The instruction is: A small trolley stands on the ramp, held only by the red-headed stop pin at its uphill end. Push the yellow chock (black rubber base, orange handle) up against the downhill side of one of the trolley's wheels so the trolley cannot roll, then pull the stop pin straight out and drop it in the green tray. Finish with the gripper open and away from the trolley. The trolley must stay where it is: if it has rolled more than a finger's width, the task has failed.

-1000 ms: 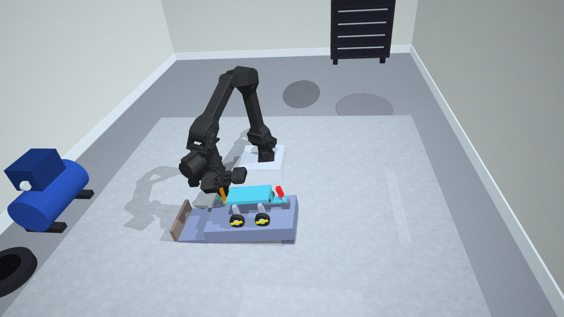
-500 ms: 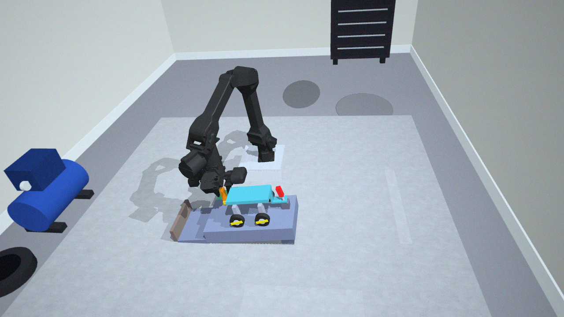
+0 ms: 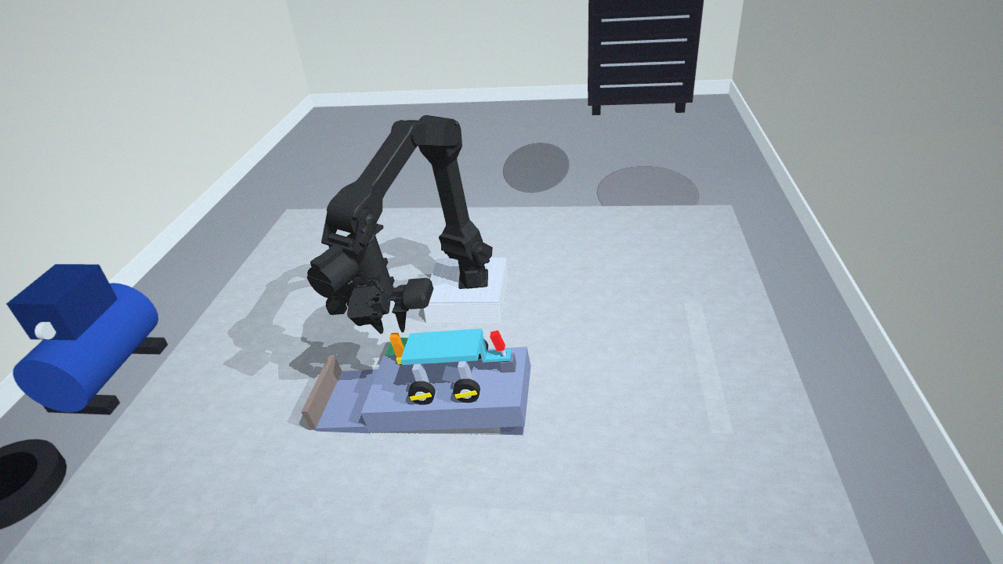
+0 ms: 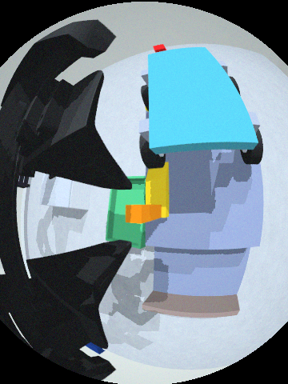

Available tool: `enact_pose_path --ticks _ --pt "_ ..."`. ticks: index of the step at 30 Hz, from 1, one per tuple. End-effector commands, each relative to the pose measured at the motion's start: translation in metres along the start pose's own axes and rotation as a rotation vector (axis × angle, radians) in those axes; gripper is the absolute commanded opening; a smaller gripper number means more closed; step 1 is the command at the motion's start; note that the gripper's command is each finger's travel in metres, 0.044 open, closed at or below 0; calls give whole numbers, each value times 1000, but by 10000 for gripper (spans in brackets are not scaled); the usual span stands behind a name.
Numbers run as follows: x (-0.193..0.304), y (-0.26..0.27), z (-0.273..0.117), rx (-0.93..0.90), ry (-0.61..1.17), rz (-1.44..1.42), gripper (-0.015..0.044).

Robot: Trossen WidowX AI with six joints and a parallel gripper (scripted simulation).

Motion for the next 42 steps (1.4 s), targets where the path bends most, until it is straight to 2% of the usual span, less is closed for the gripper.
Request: enact_pose_path --ticks 1,3,7,11,14,22,42 --pt "0 1 -15 -4 -6 -4 190" --pt "0 1 -18 -4 -6 -4 190" --pt "0 0 -9 0 -2 0 295" --pt "-3 8 -19 6 -38 66 190" --pt "-5 18 -31 8 -80 141 190" --pt "-10 44 -33 -41 -73 380 190" --pt "-10 126 -38 -144 53 1107 190"
Point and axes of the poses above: the point midway between the two fingers, 35 mm back from their tips, its own z axis out along the fingers, its own y axis across the jaws, x = y × z, the point moved 8 cm from there along -z, back along the fingers, and after that the axes turned 12 degrees about z, right-handed, at the moved point
